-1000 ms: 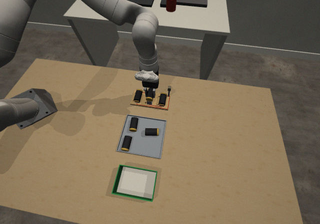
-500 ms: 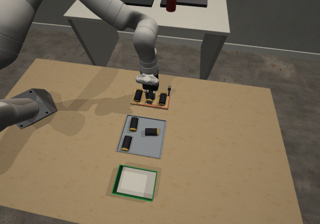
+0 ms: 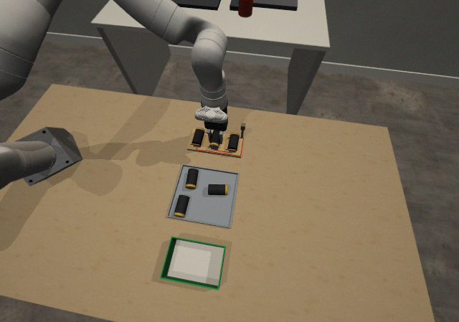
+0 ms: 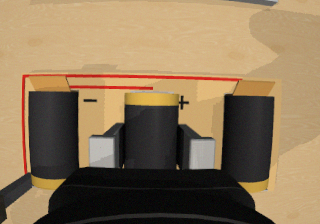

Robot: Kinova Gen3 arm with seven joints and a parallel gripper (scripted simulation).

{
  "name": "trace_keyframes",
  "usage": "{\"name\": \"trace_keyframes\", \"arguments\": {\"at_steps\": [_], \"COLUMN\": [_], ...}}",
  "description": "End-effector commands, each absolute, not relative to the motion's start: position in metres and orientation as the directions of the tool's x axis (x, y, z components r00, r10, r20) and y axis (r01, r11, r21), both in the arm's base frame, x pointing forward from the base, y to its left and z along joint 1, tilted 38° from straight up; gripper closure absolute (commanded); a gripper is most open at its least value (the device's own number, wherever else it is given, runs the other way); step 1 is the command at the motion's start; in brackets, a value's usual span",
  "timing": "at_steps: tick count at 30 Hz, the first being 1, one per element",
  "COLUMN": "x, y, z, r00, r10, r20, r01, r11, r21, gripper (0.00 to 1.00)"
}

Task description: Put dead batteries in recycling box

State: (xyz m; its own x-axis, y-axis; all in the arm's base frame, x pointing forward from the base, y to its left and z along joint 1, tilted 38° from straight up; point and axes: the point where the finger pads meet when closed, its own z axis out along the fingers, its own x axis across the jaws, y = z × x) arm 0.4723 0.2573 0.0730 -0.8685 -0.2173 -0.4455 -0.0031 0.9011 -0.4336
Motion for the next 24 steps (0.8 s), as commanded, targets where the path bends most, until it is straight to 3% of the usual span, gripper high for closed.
{"name": "trace_keyframes", "arguments": {"at_steps": [1,24], "x": [0.4724,0.4714], "y": [0.2572,0.2580], "z": [0.0738,0.0755], "r00": [-0.868,-0.868], "r10": [-0.217,-0.217], "r20": [-0.446,-0.446], "r01": [-0.002,-0.002], "r11": [0.901,0.901], "r21": [-0.433,-0.433], "gripper": [0.10,0.10]}}
